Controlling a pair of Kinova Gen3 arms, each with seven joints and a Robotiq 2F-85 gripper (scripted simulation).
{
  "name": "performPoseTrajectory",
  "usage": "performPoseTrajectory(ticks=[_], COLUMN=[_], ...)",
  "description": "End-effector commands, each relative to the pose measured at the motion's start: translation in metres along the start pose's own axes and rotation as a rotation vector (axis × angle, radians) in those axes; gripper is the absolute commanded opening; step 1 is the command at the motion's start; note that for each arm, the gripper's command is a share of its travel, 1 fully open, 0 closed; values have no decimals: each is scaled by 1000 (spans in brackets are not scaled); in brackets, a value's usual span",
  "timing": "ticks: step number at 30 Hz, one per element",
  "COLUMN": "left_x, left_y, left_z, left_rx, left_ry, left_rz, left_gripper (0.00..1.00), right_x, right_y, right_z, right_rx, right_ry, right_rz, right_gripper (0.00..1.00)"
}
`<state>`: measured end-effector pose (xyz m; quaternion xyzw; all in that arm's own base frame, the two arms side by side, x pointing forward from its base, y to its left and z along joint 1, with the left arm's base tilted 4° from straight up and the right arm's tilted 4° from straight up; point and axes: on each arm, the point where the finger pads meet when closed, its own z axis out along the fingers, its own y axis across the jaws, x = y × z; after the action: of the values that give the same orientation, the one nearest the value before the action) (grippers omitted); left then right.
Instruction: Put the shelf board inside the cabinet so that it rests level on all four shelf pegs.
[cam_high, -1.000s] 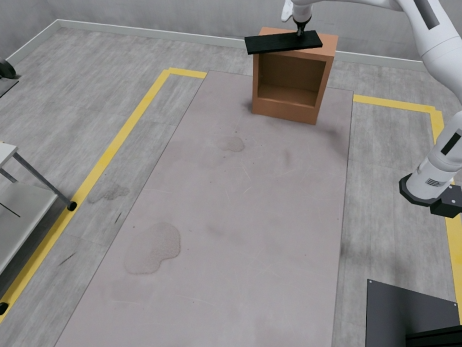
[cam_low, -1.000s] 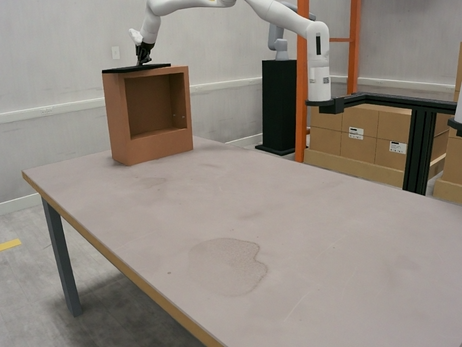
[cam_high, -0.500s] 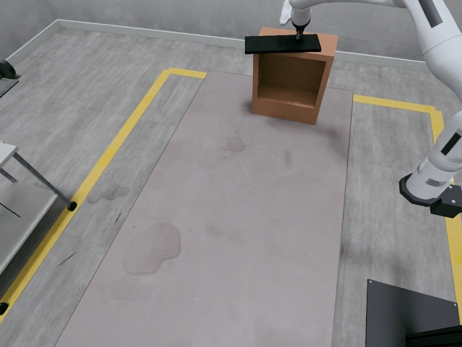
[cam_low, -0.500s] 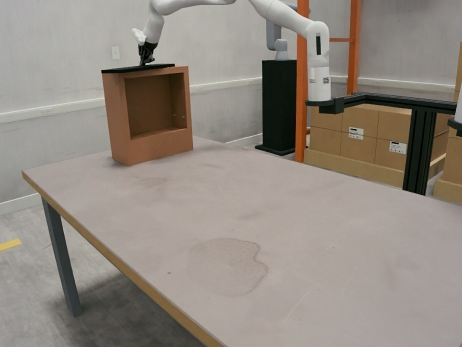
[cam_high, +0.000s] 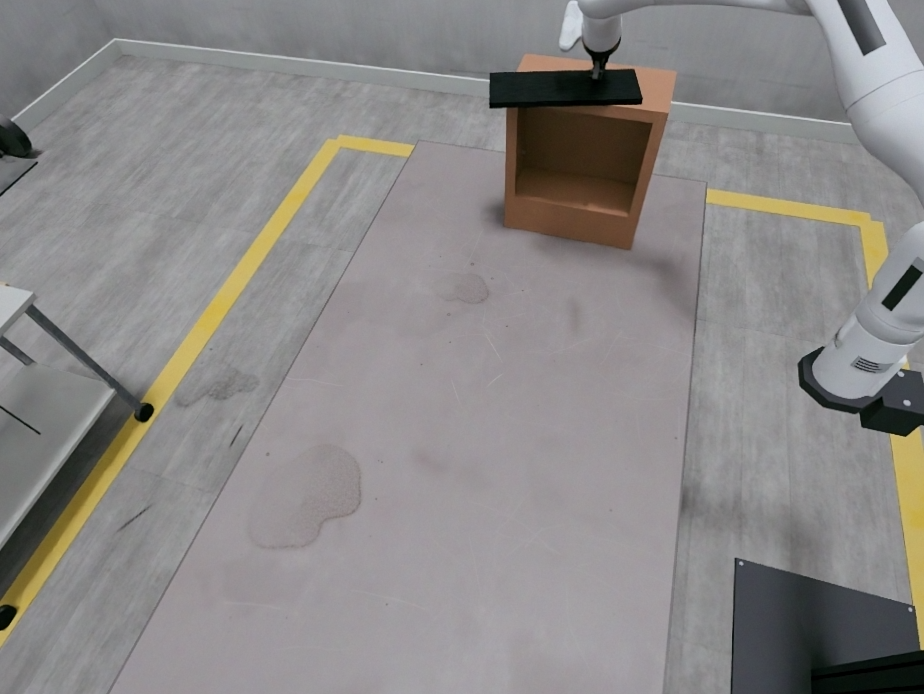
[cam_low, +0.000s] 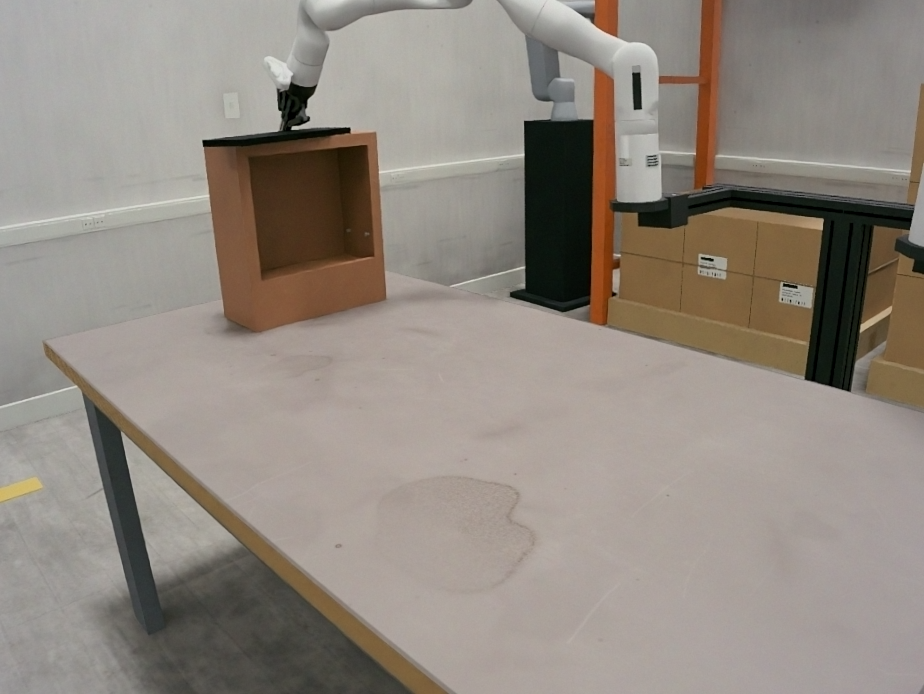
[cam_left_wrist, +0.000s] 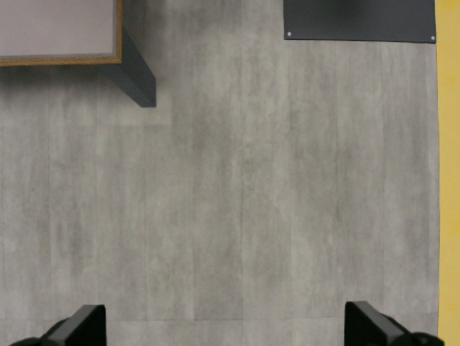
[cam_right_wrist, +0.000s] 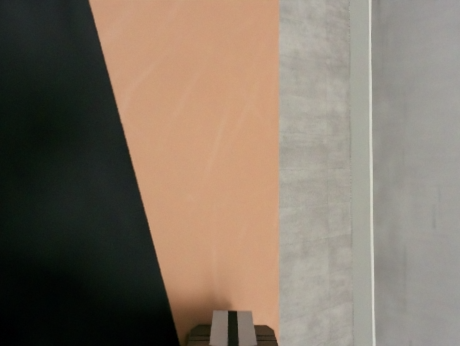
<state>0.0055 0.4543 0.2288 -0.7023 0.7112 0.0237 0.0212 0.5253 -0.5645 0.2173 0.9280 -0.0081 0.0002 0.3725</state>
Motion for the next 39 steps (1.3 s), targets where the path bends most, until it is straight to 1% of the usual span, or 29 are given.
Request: performPoseTrajectory(ticks=[1, 26, 39], left_x=[0, 0, 0], left_y=[0, 0, 0], left_z=[-1, -1, -1], left_rx=[0, 0, 0], left_ry=[-2, -2, -2], left_rz=[0, 0, 0], left_gripper=[1000, 1000, 1000], right_x=[0, 0, 0], right_y=[2, 1, -7], right_z=[-1, -2, -9], right_rx=[-2, -2, -2], right_ry=[2, 2, 2], right_rz=[2, 2, 1], right_gripper=[99, 99, 99])
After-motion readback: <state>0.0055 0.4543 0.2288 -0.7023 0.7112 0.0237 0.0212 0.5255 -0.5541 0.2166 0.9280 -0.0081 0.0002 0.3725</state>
